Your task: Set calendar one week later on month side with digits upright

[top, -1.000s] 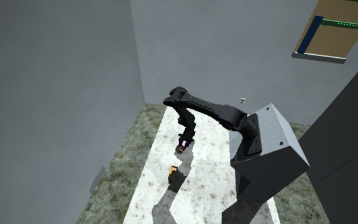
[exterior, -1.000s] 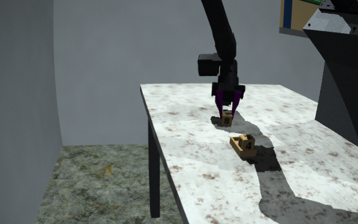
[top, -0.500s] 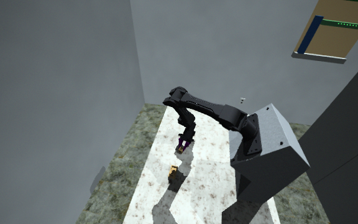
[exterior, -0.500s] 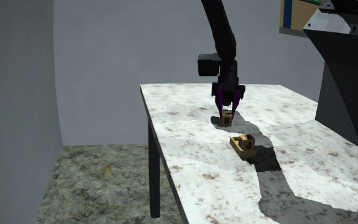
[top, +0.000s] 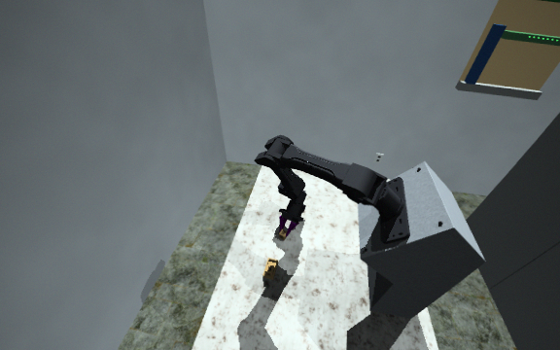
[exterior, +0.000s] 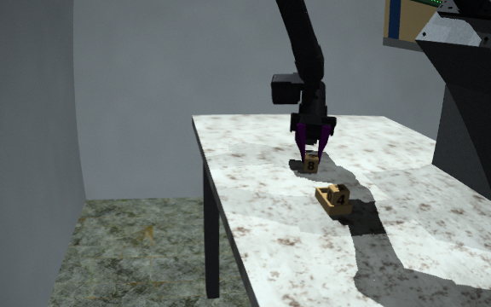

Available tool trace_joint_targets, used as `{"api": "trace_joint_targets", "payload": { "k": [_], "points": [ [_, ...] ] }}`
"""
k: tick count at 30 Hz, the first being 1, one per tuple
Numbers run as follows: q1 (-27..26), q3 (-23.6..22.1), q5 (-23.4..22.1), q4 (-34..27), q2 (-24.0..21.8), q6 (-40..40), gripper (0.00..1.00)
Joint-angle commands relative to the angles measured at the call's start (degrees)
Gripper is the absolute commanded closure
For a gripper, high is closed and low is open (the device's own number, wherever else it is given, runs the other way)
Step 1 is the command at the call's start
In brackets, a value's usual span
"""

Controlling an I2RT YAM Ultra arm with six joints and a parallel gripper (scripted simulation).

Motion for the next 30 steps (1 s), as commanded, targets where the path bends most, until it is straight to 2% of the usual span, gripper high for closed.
{"api": "trace_joint_targets", "payload": {
  "k": [1, 24, 25, 30],
  "points": [
    [-0.2, 0.1, -0.1, 0.1, -0.3, 0.1, 0.74],
    [-0.2, 0.1, -0.1, 0.1, -0.3, 0.1, 0.74],
    [-0.2, 0.1, -0.1, 0.1, -0.3, 0.1, 0.71],
    [-0.2, 0.1, -0.1, 0.1, -0.3, 0.1, 0.67]
  ]
}}
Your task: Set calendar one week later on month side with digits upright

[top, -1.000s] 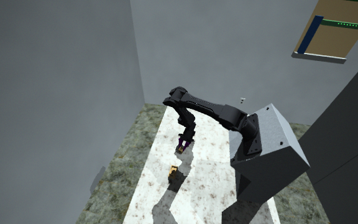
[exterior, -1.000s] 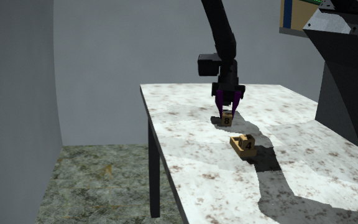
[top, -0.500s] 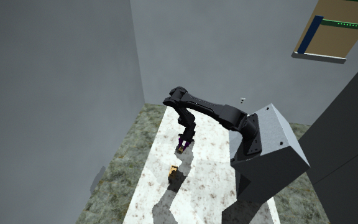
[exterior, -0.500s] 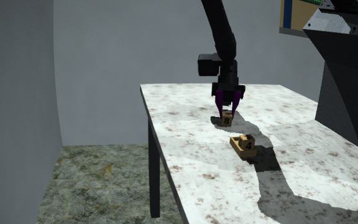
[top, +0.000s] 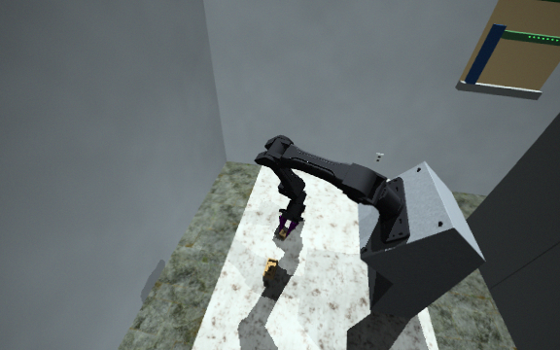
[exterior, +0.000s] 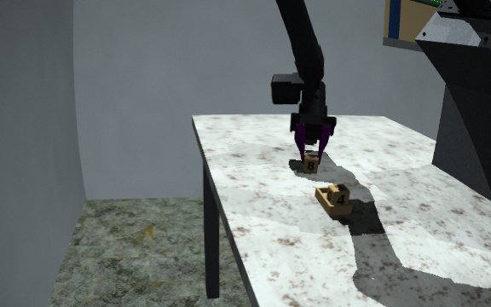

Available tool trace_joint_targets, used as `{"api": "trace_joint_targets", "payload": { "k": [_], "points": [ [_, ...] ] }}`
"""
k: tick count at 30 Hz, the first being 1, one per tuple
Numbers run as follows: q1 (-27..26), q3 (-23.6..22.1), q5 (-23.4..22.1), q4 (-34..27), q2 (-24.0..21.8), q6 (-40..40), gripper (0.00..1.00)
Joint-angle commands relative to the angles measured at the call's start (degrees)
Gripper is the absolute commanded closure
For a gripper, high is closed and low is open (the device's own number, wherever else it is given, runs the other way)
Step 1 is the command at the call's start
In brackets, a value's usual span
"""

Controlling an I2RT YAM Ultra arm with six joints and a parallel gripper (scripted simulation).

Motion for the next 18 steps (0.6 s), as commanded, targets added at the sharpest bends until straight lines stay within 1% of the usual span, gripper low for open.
{"api": "trace_joint_targets", "payload": {
  "k": [1, 2, 3, 5, 6, 8, 9, 11, 12, 18],
  "points": [
    [-0.2, 0.1, -0.1, 0.1, -0.3, 0.1, 0.67],
    [-0.2, 0.1, -0.1, 0.1, -0.3, 0.1, 0.67],
    [-0.2, 0.1, -0.1, 0.1, -0.3, 0.1, 0.63],
    [-0.2, 0.1, -0.1, 0.1, -0.3, 0.1, 0.63],
    [-0.2, 0.1, -0.1, 0.1, -0.3, 0.1, 0.59],
    [-0.2, 0.1, -0.1, 0.1, -0.3, 0.1, 0.59],
    [-0.2, 0.1, -0.1, 0.1, -0.3, 0.1, 0.55],
    [-0.2, 0.1, -0.1, 0.1, -0.3, 0.1, 0.55],
    [-0.2, 0.1, -0.1, 0.1, -0.3, 0.1, 0.36],
    [-0.2, 0.1, -0.1, 0.1, -0.3, 0.1, 0.36]
  ]
}}
